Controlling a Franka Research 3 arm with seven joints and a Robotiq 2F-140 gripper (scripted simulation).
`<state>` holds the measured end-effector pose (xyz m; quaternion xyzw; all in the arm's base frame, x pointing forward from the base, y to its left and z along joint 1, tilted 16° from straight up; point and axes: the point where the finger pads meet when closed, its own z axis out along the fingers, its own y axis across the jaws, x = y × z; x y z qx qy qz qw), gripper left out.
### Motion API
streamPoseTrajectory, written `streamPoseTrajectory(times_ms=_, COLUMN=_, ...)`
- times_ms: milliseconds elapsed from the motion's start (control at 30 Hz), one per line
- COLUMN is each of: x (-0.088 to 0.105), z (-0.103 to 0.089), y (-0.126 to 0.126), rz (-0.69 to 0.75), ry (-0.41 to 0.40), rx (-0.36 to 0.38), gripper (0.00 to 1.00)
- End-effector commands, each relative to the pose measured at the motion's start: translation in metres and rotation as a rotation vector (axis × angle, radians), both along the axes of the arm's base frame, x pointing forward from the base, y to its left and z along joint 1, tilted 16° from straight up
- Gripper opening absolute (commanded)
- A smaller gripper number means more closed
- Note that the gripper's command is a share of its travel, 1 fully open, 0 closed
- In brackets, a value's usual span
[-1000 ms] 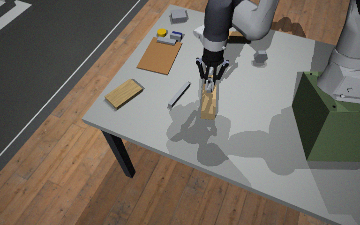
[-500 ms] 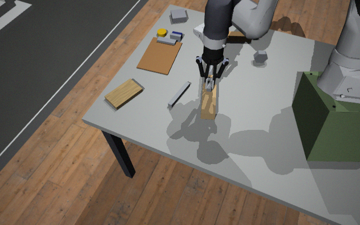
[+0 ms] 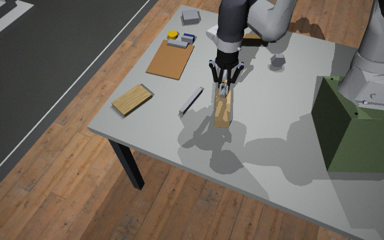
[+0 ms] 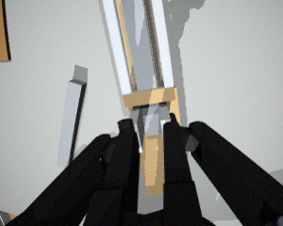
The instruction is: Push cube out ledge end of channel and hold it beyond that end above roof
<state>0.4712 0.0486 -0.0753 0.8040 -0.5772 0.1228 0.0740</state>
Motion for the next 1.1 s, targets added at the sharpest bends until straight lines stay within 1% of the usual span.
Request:
streamPoseTrajectory(times_ms=0, x=0.0002, z=0.0008, y=0.0001, rz=0.009, ry=0.001, rx=0.0, gripper=0.0)
streamPoseTrajectory(times_ms=633, x=0.0002, z=0.0008, y=0.0001, rz=0.009, ry=0.001, rx=0.0, gripper=0.0)
streamPoseTrajectory(times_ms=667, x=0.0002, z=0.0008, y=0.0001, rz=0.009, ry=0.001, rx=0.0, gripper=0.23)
streamPoseTrajectory(times_ms=1067, x=0.0002, z=0.0008, y=0.0001, rz=0.009, ry=0.001, rx=0.0, gripper=0.23)
